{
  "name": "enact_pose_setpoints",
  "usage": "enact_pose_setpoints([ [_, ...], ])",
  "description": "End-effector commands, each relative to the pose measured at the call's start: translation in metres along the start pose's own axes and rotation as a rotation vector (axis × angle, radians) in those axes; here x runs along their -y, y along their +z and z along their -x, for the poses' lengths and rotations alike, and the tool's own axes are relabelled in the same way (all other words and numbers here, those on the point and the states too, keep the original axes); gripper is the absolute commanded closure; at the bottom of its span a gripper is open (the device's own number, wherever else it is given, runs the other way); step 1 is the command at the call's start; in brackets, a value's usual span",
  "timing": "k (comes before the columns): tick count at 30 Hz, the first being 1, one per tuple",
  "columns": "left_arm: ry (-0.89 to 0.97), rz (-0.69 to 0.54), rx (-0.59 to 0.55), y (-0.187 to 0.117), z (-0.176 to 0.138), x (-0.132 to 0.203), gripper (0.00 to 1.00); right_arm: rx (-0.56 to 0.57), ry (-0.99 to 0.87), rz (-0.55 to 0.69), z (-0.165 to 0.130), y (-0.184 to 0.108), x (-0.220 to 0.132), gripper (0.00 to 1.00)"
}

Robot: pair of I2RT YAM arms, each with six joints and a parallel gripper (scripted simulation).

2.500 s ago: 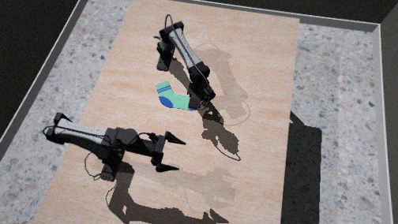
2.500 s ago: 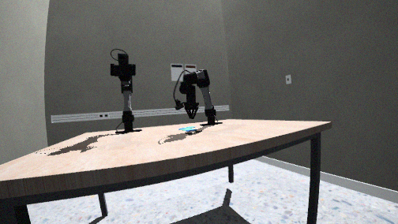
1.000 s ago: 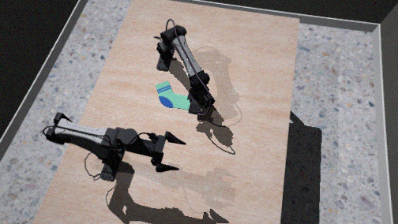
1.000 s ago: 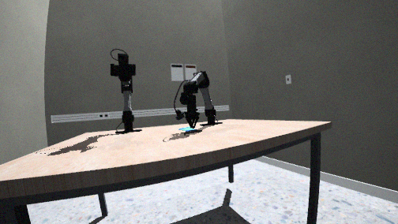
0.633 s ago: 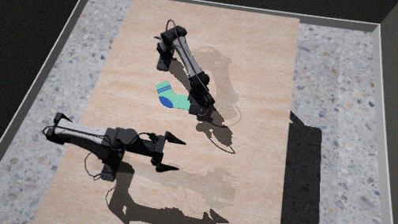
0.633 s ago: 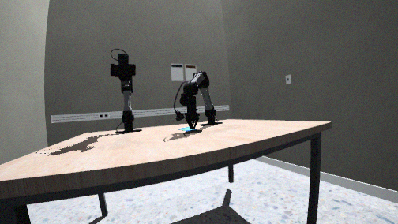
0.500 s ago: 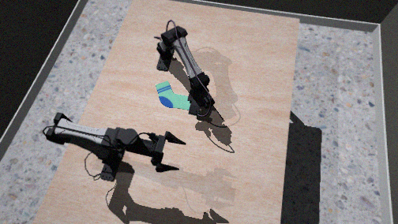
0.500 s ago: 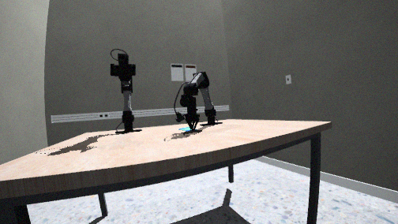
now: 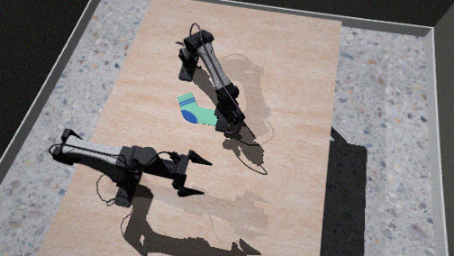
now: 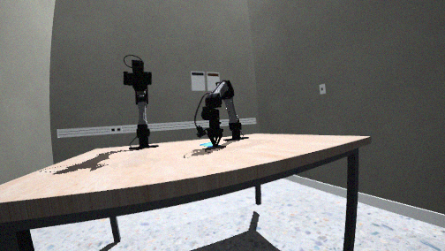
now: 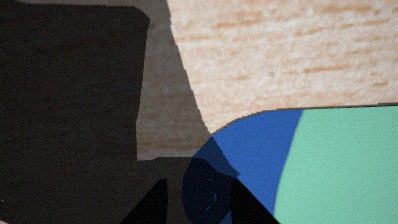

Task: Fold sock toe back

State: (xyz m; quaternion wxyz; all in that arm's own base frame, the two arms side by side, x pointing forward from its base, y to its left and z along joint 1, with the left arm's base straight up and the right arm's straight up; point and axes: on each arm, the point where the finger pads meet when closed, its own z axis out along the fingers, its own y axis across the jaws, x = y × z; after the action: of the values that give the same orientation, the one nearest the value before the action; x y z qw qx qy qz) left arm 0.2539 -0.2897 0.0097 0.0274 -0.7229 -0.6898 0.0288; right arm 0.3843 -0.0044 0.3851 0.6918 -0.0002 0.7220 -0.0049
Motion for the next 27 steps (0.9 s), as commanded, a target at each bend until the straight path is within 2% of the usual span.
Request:
enact_pose_setpoints([
  [1, -0.019, -0.059, -0.027, 0.016, -0.009, 0.006, 0.69, 0.033, -0.001, 0.000, 0.013, -0.003, 0.000, 0.00],
  [8, -0.008, -0.049, -0.014, 0.012, -0.004, 0.004, 0.72, 0.033, -0.001, 0.000, 0.013, -0.003, 0.000, 0.00],
  [9, 0.038, -0.080, -0.018, 0.010, 0.002, 0.013, 0.73, 0.033, -0.001, 0.000, 0.013, -0.003, 0.000, 0.00],
  [11, 0.000, -0.087, -0.028, 0.016, -0.009, 0.011, 0.74, 0.033, -0.001, 0.000, 0.013, -0.003, 0.000, 0.00],
  [13, 0.023, -0.077, -0.015, 0.011, 0.002, 0.011, 0.76, 0.033, -0.001, 0.000, 0.013, -0.003, 0.000, 0.00],
  [16, 0.017, -0.101, -0.041, 0.020, -0.007, 0.018, 0.78, 0.033, -0.001, 0.000, 0.013, -0.003, 0.000, 0.00],
  [17, -0.005, -0.128, -0.023, 0.013, 0.003, 0.020, 0.78, 0.033, -0.001, 0.000, 0.013, -0.003, 0.000, 0.00],
  [20, 0.005, -0.149, -0.039, 0.020, -0.009, 0.021, 0.80, 0.033, -0.001, 0.000, 0.013, -0.003, 0.000, 0.00],
  [23, 0.012, -0.141, -0.045, 0.022, -0.008, 0.022, 0.81, 0.033, -0.001, 0.000, 0.013, -0.003, 0.000, 0.00],
  [24, 0.006, -0.149, -0.014, 0.012, -0.002, 0.015, 0.82, 0.033, -0.001, 0.000, 0.013, -0.003, 0.000, 0.00],
  [27, 0.019, -0.146, -0.042, 0.021, -0.005, 0.024, 0.84, 0.033, -0.001, 0.000, 0.013, -0.003, 0.000, 0.00],
])
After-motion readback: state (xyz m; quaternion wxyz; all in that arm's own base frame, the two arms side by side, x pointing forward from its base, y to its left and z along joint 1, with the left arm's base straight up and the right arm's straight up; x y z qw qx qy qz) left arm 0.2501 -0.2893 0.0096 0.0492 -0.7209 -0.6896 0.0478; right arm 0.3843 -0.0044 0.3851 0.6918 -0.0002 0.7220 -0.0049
